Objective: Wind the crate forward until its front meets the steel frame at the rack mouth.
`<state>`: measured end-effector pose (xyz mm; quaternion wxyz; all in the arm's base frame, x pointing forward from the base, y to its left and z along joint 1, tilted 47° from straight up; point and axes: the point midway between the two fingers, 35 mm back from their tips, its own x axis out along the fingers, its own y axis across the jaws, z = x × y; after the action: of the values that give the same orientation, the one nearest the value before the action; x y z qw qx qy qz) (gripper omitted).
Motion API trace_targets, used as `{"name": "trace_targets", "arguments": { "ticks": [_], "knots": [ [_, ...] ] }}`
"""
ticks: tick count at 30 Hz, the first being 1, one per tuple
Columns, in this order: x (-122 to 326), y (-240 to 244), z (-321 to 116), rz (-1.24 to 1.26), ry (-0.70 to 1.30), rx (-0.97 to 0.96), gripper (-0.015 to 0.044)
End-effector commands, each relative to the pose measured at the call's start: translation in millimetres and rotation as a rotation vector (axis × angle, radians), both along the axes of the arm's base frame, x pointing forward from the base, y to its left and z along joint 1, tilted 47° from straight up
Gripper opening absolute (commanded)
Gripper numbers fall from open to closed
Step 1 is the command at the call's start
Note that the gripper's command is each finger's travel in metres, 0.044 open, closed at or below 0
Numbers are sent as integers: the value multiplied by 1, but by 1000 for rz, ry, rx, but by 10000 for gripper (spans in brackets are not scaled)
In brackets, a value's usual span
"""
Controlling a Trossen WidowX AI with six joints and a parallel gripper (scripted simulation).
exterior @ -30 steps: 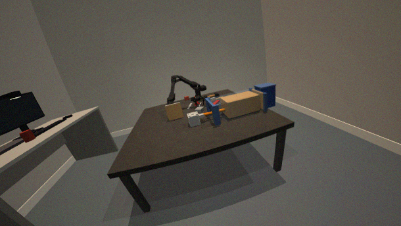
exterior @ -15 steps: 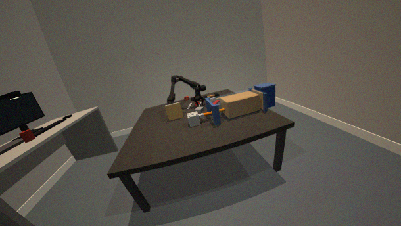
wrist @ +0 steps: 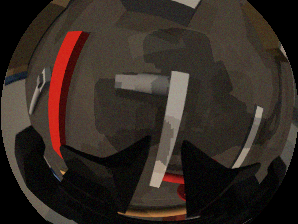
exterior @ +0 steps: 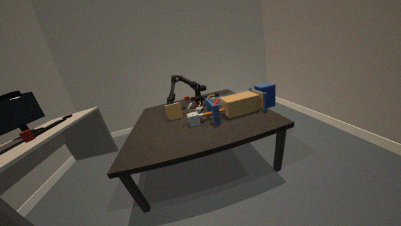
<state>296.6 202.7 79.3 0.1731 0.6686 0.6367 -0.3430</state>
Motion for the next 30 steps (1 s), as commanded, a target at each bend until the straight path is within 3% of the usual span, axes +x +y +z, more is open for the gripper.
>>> {"name": "trace_targets", "arguments": {
  "ticks": [1,16,17,22,30],
  "knots": [
    [0,-1,1,0,-2,0,127],
    [0,-1,1,0,-2,0,27],
    [0,-1,1,0,-2,0,0],
    [1,-3,2,0,-2,-1,0],
    [15,-74,64,-1,-4,-24,0]
  ]
}}
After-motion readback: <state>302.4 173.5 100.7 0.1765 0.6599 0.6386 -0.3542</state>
